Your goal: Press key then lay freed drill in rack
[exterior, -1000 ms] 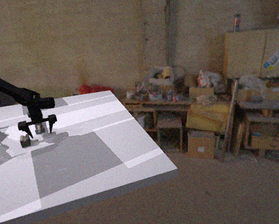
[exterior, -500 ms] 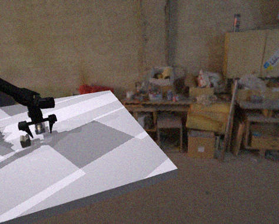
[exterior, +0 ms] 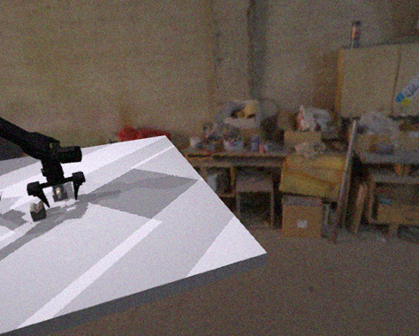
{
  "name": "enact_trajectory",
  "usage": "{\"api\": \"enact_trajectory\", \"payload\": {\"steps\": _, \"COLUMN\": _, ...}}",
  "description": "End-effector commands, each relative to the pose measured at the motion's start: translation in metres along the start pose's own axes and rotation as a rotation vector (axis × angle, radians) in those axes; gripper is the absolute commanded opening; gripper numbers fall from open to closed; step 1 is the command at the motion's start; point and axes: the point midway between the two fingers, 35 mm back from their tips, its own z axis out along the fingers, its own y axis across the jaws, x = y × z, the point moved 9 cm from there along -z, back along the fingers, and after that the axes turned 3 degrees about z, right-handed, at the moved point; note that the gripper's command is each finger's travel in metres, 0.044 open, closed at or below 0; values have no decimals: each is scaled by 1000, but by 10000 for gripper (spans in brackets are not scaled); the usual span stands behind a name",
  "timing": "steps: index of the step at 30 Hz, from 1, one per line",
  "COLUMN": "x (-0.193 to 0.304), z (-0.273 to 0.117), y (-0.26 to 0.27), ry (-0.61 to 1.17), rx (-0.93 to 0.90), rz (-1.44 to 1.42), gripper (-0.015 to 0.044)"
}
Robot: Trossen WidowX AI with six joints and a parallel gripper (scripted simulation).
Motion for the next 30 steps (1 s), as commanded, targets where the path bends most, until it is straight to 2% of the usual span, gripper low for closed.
{"api": "enact_trajectory", "payload": {"steps": 1, "x": -2, "z": 1, "y": 2, "ry": 2, "rx": -5, "rz": 2, "gripper": 440}}
{"api": "enact_trajectory", "payload": {"steps": 7, "x": -2, "z": 2, "y": 3, "ry": 2, "rx": -5, "rz": 2, "gripper": 440}}
{"api": "enact_trajectory", "payload": {"steps": 22, "x": -1, "z": 1, "y": 1, "ry": 0, "rx": 0, "rz": 0, "gripper": 46}}
{"api": "enact_trajectory", "payload": {"steps": 30, "x": -1, "z": 1, "y": 1, "ry": 0, "rx": 0, "rz": 0, "gripper": 0}}
